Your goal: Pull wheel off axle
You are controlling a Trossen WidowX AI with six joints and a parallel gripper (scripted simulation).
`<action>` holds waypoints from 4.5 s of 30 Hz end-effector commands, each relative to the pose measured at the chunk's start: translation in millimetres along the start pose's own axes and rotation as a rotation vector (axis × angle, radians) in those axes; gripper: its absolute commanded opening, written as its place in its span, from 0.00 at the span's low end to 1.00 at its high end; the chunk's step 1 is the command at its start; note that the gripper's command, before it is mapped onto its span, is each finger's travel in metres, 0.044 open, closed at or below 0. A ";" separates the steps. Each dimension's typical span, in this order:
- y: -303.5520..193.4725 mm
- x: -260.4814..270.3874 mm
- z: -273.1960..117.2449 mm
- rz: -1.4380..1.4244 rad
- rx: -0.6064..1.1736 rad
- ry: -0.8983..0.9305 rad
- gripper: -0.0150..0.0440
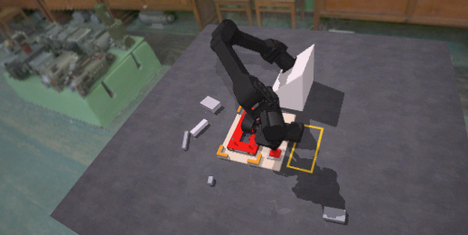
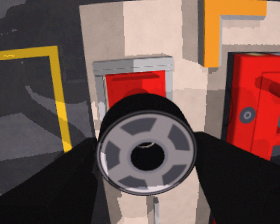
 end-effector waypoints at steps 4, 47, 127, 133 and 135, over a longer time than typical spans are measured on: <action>0.6 -1.3 -5.8 0.007 -0.007 0.006 0.25; -57.3 95.1 -42.2 0.005 -0.006 0.014 0.25; -141.9 61.8 -48.3 0.000 -0.002 0.013 1.00; -141.9 61.8 -48.3 0.000 -0.002 0.013 1.00; -141.9 61.8 -48.3 0.000 -0.002 0.013 1.00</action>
Point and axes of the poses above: the point midway between the two fingers, 35 mm back from their tips, its own z axis out along the fingers, its own x axis across the jaws, y = z × x, the point moved 4 cm from there along -z, back along the fingers, and after that the axes turned 1 degree about -z, right-handed, at the moved point
